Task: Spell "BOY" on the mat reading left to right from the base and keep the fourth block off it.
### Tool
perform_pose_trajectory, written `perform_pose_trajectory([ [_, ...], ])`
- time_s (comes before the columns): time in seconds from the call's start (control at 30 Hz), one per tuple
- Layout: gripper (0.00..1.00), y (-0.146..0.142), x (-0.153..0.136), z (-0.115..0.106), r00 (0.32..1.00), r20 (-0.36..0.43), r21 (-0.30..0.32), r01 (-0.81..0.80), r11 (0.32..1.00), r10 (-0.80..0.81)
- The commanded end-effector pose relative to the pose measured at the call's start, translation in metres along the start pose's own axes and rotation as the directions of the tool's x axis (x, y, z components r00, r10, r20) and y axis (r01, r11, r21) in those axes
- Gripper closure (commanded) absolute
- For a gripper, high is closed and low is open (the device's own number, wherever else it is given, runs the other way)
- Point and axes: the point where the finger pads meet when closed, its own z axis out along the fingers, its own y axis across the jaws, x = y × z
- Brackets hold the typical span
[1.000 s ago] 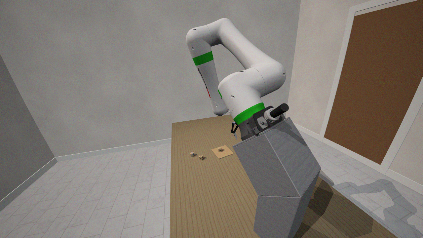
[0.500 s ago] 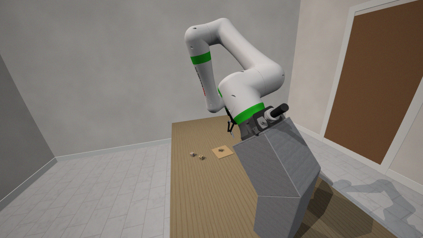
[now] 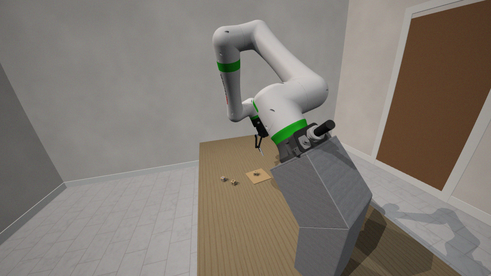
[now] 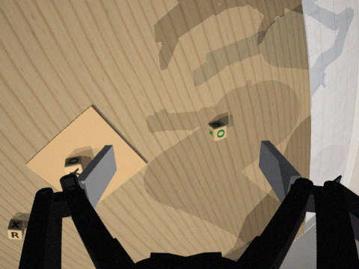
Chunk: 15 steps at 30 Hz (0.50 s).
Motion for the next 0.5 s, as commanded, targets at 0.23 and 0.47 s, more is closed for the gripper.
perform_pose_trajectory([
  [0.23,0.0,-0.027,-0.015,-0.08,0.972,0.182,-0.015,0.156,0.988,-0.151],
  [0.47,0.0,-0.039,-0.03,-0.134,0.933,0.271,-0.004,0.249,0.969,-0.238],
])
